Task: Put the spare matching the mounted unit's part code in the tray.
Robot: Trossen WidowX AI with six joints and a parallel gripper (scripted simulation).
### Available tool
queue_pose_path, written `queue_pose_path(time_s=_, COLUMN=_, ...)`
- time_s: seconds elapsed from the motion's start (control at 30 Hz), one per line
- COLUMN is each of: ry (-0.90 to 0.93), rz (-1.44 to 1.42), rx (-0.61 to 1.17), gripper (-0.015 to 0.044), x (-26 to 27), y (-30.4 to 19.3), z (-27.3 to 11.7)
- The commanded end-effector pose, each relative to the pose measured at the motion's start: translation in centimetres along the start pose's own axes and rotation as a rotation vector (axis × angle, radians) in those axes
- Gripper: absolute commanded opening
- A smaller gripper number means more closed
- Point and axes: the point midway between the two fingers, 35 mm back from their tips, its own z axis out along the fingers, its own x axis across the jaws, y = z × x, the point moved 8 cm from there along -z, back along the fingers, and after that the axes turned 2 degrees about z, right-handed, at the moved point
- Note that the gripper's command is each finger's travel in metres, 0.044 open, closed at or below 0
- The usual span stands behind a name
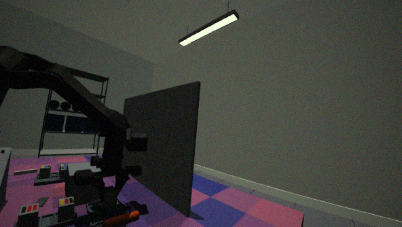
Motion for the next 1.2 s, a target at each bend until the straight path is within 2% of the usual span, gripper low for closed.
queue_pose_path(time_s=0.0, ry=0.001, rz=-0.007, rx=-0.003, gripper=0.0, x=0.1, y=0.1, z=0.5)
queue_pose_path(time_s=0.4, ry=0.001, rz=-0.007, rx=0.001, gripper=0.0, x=0.4, y=0.1, z=1.5)
queue_pose_path(time_s=0.97, ry=0.0, rz=0.0, rx=0.004, gripper=0.044, x=0.3, y=-0.1, z=1.2)
queue_pose_path(time_s=1.03, ry=0.0, rz=-0.001, rx=0.001, gripper=0.044, x=0.1, y=0.0, z=0.1)
queue_pose_path(time_s=1.17, ry=0.001, rz=-0.005, rx=-0.007, gripper=0.044, x=0.0, y=0.2, z=-6.8)
